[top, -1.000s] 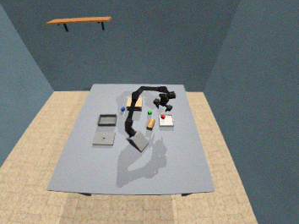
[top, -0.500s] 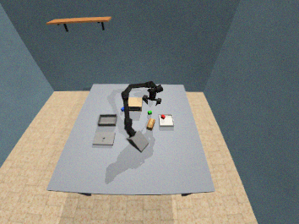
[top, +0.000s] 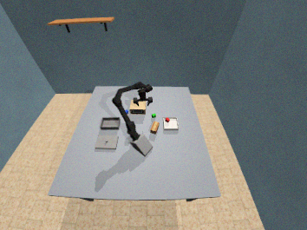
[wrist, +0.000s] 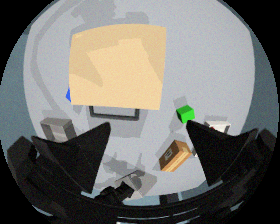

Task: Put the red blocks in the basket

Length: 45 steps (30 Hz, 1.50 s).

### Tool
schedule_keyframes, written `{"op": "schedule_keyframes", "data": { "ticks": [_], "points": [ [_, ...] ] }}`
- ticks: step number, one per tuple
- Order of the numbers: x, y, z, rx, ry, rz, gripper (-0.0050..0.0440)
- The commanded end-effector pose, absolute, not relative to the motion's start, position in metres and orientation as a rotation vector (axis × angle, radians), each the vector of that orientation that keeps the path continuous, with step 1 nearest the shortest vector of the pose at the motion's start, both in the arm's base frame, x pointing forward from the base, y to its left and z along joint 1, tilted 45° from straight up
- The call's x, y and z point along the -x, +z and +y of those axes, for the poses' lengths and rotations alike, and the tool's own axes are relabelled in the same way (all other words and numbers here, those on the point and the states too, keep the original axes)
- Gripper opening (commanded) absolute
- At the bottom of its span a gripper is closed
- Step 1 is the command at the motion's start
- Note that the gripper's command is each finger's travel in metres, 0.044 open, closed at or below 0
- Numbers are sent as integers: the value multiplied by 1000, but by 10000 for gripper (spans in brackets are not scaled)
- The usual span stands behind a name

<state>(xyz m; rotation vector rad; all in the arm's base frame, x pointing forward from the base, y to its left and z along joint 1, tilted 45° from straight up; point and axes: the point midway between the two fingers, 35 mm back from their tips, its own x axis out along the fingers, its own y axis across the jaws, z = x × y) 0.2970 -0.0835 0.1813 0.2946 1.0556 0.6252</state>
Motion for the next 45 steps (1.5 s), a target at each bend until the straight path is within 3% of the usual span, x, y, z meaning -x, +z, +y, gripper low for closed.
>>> {"op": "schedule_keyframes", "data": {
  "ticks": [1,11,28,36,45],
  "points": [
    [-281,204,-48,-172,699,1001,440],
    [-254,237,5,-113,732,976,440],
    [-159,270,97,296,942,782,440],
    [-92,274,140,415,997,719,440],
    [-90,274,141,415,997,719,440]
  ]
}}
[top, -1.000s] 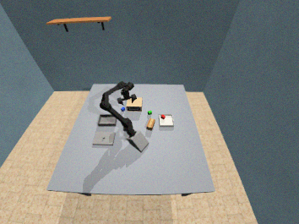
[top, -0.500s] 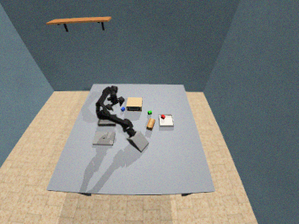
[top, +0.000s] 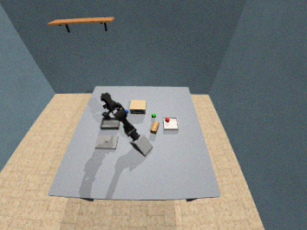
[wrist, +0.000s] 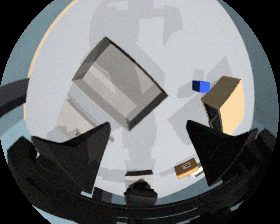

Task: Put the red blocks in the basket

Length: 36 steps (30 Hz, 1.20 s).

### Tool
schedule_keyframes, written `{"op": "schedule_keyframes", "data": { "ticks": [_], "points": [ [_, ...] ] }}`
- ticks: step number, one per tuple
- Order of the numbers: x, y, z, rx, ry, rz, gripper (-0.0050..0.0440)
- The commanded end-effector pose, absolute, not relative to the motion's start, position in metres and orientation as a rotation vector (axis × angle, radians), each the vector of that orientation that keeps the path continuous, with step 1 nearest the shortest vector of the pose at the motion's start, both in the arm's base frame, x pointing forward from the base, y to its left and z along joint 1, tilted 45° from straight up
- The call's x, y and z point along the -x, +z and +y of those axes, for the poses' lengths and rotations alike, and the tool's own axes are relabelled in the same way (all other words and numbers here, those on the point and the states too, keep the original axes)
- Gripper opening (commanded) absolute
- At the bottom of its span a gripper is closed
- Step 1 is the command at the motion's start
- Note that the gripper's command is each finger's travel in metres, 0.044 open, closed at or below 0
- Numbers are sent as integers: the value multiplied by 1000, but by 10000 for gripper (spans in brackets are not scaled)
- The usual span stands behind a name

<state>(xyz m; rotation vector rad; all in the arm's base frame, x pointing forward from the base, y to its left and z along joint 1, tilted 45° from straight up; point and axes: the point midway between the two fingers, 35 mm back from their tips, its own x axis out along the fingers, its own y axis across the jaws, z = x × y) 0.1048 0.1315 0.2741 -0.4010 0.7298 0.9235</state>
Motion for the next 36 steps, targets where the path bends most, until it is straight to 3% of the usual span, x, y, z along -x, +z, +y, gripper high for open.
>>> {"op": "schedule_keyframes", "data": {
  "ticks": [1,7,26,31,36],
  "points": [
    [-81,272,144,473,1023,687,440],
    [-30,261,159,707,1122,551,440],
    [10,253,172,707,1122,551,440],
    [55,232,174,994,1227,366,440],
    [82,219,174,997,1228,364,440]
  ]
}}
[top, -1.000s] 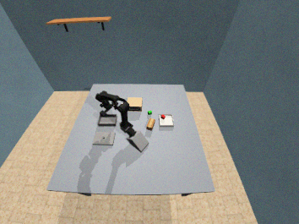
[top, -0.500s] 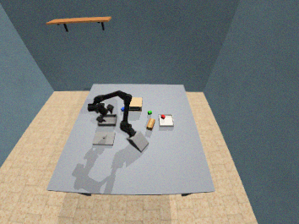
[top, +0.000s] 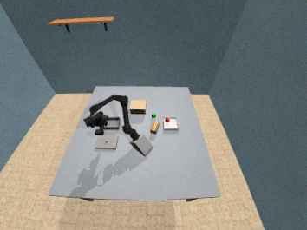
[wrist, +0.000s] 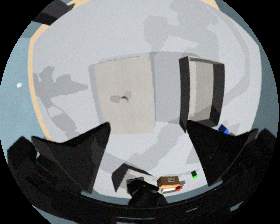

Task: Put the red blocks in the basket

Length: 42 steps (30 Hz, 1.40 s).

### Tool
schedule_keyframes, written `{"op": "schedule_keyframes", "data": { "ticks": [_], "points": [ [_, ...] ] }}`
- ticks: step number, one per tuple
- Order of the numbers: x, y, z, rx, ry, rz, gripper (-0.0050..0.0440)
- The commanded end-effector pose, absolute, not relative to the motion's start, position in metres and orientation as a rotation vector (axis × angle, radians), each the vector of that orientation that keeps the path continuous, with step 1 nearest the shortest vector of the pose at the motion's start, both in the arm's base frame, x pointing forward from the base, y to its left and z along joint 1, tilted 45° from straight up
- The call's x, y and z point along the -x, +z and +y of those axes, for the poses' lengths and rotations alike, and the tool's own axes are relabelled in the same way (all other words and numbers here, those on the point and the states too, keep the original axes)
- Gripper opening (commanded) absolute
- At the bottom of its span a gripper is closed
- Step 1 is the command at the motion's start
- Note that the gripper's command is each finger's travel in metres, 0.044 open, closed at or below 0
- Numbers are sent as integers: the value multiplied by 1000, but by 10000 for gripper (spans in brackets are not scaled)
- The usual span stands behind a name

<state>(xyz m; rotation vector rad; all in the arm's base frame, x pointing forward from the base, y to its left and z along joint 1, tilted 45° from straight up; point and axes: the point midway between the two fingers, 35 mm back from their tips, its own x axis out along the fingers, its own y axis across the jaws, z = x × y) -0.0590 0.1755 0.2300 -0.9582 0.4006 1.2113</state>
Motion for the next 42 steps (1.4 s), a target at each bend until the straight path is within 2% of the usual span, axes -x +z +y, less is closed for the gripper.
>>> {"op": "schedule_keyframes", "data": {
  "ticks": [1,9,23,42],
  "points": [
    [91,215,174,997,1228,364,440],
    [102,210,175,997,1228,364,440],
    [74,153,224,997,1228,364,440],
    [63,131,242,997,1228,364,440]
  ]
}}
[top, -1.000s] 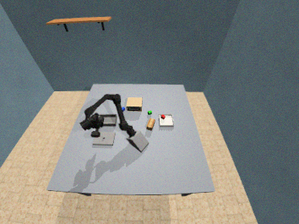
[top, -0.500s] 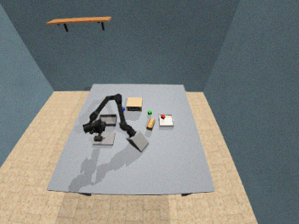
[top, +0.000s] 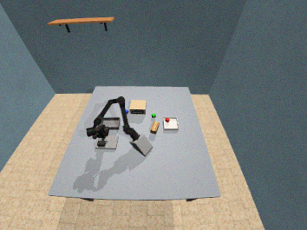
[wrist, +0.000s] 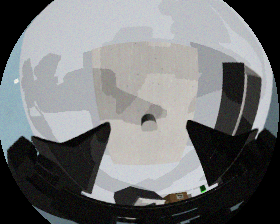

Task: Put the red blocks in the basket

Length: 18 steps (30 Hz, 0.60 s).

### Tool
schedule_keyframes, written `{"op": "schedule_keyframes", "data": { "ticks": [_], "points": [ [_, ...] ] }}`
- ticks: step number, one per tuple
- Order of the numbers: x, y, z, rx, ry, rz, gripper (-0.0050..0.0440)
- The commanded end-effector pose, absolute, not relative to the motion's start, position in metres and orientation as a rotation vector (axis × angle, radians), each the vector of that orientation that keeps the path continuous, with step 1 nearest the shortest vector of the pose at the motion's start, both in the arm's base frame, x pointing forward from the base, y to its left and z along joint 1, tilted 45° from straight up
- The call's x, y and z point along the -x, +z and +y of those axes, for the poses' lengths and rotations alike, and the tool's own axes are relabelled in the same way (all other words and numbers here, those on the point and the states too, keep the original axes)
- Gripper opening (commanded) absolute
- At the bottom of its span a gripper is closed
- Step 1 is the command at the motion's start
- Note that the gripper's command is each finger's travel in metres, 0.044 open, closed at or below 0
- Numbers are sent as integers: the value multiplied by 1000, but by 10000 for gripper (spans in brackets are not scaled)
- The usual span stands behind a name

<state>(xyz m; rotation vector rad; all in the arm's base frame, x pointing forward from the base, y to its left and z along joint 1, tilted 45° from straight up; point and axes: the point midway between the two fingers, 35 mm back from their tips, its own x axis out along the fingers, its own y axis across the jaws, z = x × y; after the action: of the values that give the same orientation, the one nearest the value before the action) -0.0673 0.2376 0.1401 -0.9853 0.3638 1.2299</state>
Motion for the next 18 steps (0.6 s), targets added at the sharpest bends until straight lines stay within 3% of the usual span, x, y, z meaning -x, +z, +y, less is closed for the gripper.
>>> {"op": "schedule_keyframes", "data": {
  "ticks": [1,9,10,18],
  "points": [
    [63,131,243,997,1228,364,440],
    [63,131,243,997,1228,364,440],
    [63,131,243,997,1228,364,0],
    [63,131,243,997,1228,364,0]
  ]
}}
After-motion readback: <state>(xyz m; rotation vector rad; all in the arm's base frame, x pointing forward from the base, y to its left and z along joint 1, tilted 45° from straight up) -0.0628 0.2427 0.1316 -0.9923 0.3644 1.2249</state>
